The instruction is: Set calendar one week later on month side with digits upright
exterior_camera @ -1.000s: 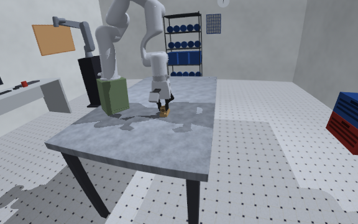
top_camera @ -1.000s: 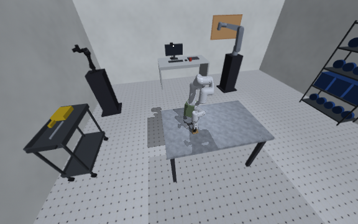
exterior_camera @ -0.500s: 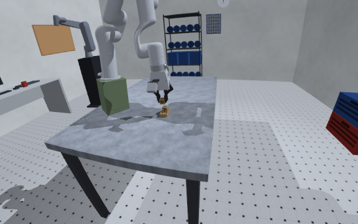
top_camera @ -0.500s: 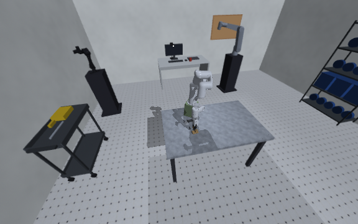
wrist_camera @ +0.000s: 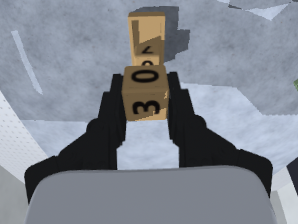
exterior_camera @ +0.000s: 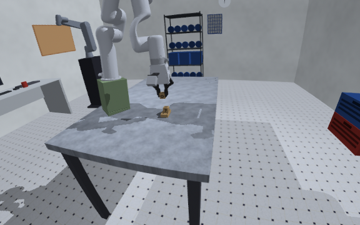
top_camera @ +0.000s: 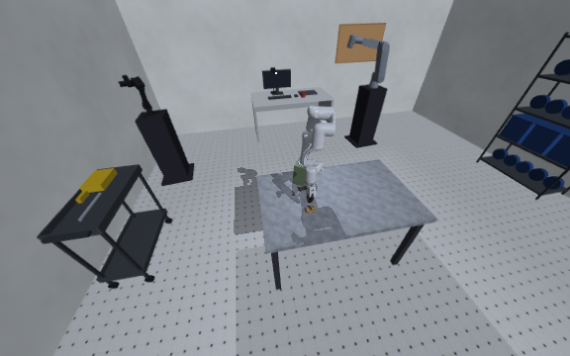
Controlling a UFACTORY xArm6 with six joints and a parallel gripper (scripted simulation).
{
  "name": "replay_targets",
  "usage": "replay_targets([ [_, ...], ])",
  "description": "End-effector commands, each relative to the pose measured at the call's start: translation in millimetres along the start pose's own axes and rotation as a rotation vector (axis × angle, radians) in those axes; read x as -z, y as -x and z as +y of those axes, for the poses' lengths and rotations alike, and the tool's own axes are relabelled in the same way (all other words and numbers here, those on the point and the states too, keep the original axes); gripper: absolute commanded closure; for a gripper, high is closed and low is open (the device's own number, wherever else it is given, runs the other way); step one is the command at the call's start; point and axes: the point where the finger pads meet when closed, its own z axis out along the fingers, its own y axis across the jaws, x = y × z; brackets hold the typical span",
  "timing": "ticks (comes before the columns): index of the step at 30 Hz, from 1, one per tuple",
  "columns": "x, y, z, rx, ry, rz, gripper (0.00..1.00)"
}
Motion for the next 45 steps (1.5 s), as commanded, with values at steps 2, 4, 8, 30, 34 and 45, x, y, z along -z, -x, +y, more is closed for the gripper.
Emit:
replay_targets([
  [2,2.5,0.1,-1.8,-0.002,0.026,0.011,0.73],
  [4,2.5,0.1,-1.8,-0.002,0.026,0.011,0.73],
  [8,2.5,0.1,-1.8,-0.007,0.026,0.011,0.73],
  [30,2.5,0.1,-1.3,-0.485,0.023,0.017,0.73],
  [34,2.5,0.1,-1.3,-0.514,0.023,0.017,0.73],
  [45,2.4,0.2,-1.0,-0.848,0.02,0.021,0.73],
])
